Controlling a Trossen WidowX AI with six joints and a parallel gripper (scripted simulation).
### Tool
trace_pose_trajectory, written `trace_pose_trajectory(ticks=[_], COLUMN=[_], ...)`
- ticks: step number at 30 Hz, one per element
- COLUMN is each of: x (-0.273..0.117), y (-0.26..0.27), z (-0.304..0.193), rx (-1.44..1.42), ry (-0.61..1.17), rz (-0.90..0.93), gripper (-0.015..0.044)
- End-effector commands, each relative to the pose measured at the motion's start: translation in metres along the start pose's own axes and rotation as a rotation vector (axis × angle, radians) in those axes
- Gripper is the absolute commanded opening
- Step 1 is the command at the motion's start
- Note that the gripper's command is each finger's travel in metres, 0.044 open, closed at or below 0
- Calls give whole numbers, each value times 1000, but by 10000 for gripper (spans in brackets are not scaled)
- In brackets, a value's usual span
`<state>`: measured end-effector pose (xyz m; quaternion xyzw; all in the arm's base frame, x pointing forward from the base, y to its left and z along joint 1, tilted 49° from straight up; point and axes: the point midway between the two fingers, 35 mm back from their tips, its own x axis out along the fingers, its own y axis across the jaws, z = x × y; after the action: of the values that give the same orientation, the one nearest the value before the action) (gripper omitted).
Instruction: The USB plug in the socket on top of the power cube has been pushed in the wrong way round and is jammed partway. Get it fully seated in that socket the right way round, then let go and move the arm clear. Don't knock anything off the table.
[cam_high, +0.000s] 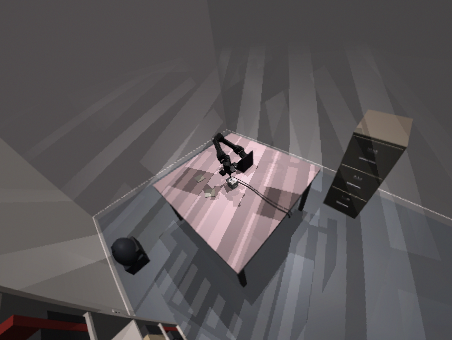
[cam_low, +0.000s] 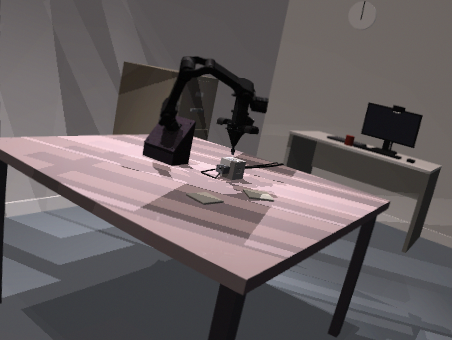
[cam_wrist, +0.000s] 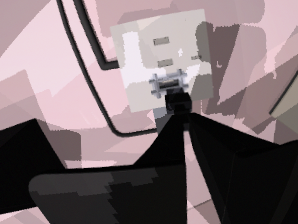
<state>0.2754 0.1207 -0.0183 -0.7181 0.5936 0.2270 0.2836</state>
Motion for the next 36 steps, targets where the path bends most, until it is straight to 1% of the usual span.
trace_pose_trajectory(ticks=[1, 36], x=[1, 1], y=[0, 0], z=[0, 0], rx=[86, 1010], ry=[1, 1], rz=[1, 1], gripper=[0, 0])
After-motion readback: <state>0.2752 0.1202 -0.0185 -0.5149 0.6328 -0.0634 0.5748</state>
